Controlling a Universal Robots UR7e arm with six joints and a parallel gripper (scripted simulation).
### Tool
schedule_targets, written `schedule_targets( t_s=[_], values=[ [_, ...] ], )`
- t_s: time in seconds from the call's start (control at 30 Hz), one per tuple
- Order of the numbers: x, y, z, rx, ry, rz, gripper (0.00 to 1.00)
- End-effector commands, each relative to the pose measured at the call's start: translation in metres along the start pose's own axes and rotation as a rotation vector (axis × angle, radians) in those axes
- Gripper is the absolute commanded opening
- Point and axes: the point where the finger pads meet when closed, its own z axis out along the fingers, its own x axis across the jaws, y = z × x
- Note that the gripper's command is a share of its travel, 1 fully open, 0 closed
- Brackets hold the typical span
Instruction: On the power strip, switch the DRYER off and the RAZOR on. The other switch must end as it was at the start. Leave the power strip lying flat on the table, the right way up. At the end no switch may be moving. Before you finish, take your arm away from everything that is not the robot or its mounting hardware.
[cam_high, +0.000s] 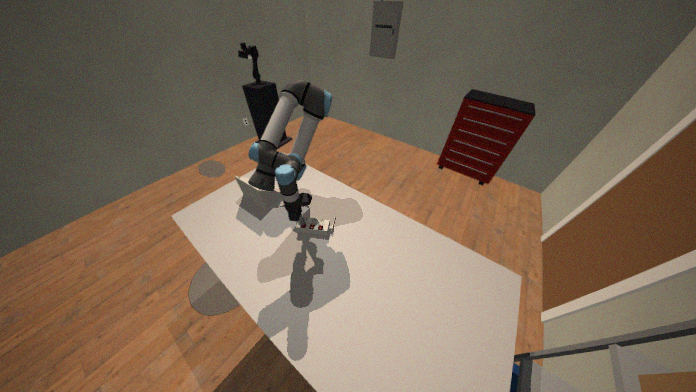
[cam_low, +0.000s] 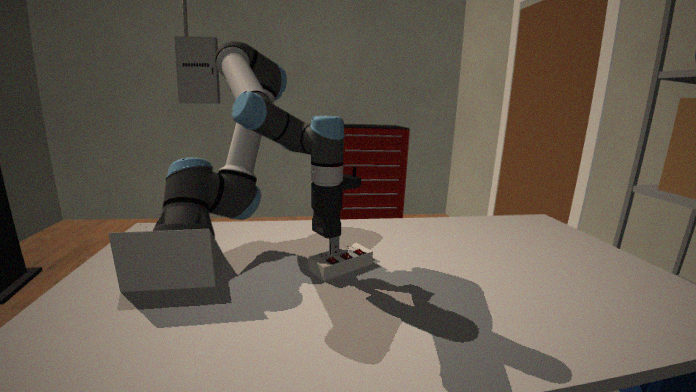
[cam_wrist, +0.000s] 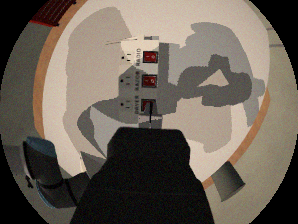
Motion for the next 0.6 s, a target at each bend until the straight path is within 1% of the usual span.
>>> schedule_targets(
  t_s=[0.0,0.57],
  values=[
    [0.0001,0.0000,-0.0150,0.000,0.001,0.000,0.00],
    [0.0001,0.0000,-0.0176,0.000,0.001,0.000,0.00]
  ],
)
